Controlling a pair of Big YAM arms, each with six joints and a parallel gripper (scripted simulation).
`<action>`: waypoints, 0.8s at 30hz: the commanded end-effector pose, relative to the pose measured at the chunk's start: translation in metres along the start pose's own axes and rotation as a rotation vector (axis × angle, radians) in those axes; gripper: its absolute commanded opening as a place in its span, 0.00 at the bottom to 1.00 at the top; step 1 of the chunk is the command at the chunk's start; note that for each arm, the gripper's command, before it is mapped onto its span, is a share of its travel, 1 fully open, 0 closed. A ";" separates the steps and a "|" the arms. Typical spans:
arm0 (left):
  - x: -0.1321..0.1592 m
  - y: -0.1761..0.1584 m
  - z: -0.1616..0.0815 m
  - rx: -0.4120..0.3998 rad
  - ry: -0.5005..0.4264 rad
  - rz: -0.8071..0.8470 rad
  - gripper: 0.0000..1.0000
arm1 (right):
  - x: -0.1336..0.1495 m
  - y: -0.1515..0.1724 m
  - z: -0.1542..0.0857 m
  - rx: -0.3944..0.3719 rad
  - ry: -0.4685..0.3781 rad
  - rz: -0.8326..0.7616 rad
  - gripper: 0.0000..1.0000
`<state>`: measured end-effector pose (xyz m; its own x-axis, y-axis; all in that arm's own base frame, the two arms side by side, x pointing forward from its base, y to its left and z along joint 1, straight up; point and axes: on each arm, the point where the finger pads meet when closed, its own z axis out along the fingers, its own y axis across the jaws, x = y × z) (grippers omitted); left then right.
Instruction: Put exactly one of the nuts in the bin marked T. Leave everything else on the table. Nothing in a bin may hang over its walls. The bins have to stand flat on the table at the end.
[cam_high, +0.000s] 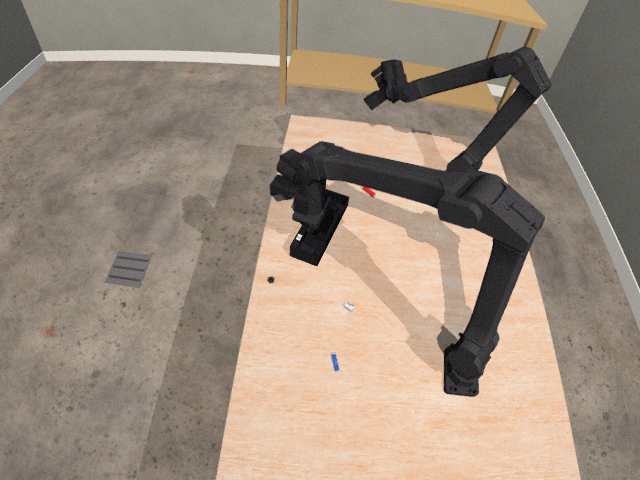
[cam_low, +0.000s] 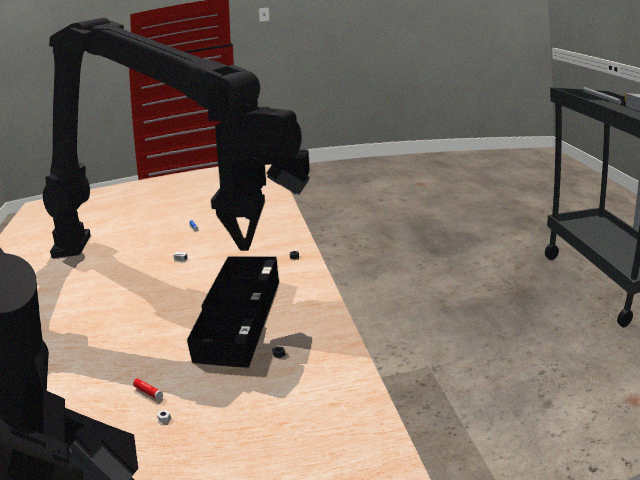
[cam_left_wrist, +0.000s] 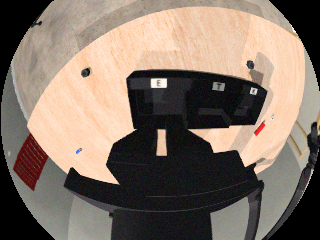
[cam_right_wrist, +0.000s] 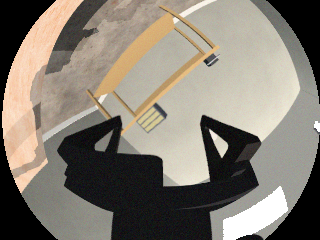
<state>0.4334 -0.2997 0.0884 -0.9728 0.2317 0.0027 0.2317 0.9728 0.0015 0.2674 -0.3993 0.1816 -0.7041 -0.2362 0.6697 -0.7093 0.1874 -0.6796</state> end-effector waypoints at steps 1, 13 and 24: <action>-0.003 0.004 -0.015 0.017 -0.041 0.003 0.09 | 0.007 -0.001 0.003 -0.003 0.014 0.011 1.00; 0.001 0.000 -0.014 0.017 -0.041 0.012 0.09 | 0.007 -0.001 0.003 -0.003 0.014 0.011 1.00; 0.002 0.000 -0.013 0.017 -0.041 0.012 0.09 | 0.007 -0.001 0.003 -0.003 0.014 0.011 1.00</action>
<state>0.4314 -0.2967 0.0862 -0.9733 0.2296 0.0025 0.2296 0.9733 0.0014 0.2674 -0.3993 0.1816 -0.7041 -0.2362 0.6697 -0.7093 0.1874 -0.6796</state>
